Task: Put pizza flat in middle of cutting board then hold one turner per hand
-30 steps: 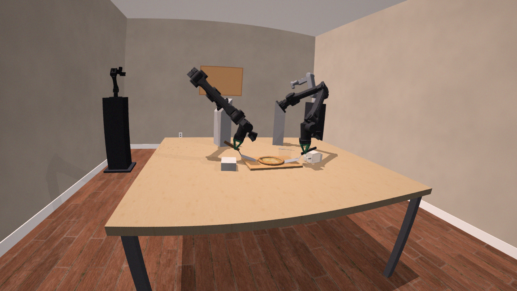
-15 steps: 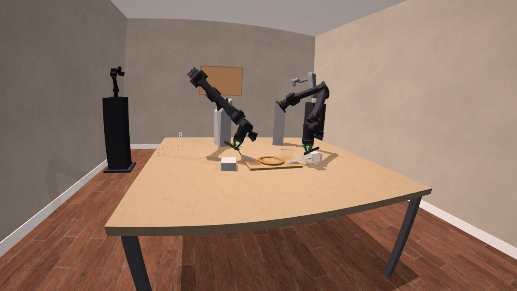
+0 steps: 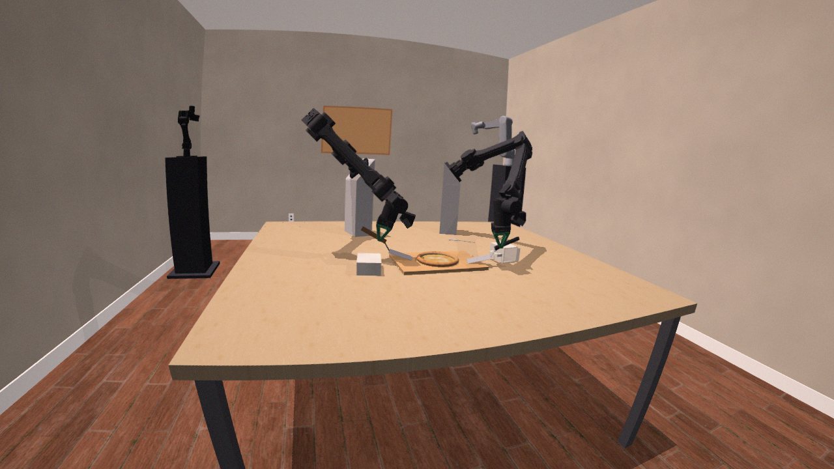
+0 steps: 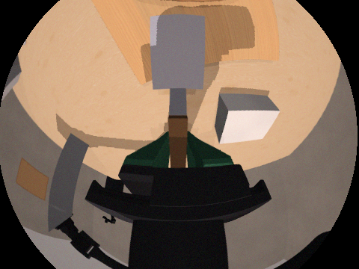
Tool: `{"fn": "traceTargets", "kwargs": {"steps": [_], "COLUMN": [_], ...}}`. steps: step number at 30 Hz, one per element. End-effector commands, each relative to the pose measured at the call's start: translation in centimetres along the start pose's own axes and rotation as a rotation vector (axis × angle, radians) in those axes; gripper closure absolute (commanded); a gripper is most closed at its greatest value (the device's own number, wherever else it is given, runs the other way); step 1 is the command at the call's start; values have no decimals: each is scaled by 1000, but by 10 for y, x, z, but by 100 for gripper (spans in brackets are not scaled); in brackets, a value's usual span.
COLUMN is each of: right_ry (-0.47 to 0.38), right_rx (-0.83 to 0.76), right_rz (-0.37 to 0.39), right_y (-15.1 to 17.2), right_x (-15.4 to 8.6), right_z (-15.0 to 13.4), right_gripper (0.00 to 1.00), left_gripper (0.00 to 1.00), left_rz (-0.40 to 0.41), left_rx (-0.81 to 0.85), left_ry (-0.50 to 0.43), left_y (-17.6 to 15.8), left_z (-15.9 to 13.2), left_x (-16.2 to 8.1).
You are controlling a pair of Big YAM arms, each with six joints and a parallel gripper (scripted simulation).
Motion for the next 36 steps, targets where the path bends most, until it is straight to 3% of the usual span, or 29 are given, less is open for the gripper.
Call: {"fn": "traceTargets", "kwargs": {"steps": [1, 2, 4, 6, 7, 10, 12, 20, 24, 27, 28, 30, 34, 36], "right_ry": [-12, -12, -12, -9, -8, -9, -10, -6, -16, -17, -19, -19, -6, -4], "right_rx": [-11, -11, -10, 26, 29, 20, 57, 31, 57, 22, 60, 59, 59, 38], "right_rz": [-39, -39, -39, -33, -36, -48, -51, -29, -44, -44, -43, -44, -11, -7], "right_y": [-8, -8, -9, -4, -4, -14, -15, 1, -9, -6, -9, -9, -11, -2], "right_x": [-16, -17, -17, -30, -34, -36, -49, -61, -83, -82, -90, -98, -70, -70], "right_z": [8, 8, 8, -5, -6, -8, -12, -20, -23, -22, -25, -28, -31, -27], "right_gripper": [94, 94, 94, 94, 94, 94, 94, 94, 94, 94, 94, 94, 94, 94], "left_gripper": [94, 94, 94, 94, 94, 94, 94, 94, 94, 94, 94, 94, 94, 94], "left_rz": [-29, -39, -32, -28, -40, -44, -60, -63, -37, -20, -45, -48, -70, -57], "left_rx": [-42, -48, -4, 0, -14, -7, -44, -39, -16, -2, -27, -27, -40, -29], "left_ry": [-14, -17, 3, 3, 3, 2, 2, 2, 0, -3, 1, 3, 5, 4], "left_y": [-21, -23, -16, -8, -13, -14, -30, -27, -10, -8, -15, -16, -28, -25], "left_z": [34, 33, -6, -9, 5, 5, 14, 15, 10, 9, 16, 16, 21, 21], "left_x": [-11, -13, -19, -14, -39, -40, -59, -84, -84, -73, -95, -106, -112, -109]}}
Point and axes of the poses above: on each arm, the point where the finger pads meet when closed, its own x axis out along the fingers, its own y axis across the jaws, z = x × y, the point moved 9 cm from there along -x, back along the fingers, and after that the axes turned 15 degrees about -x, right-handed, at the moved point
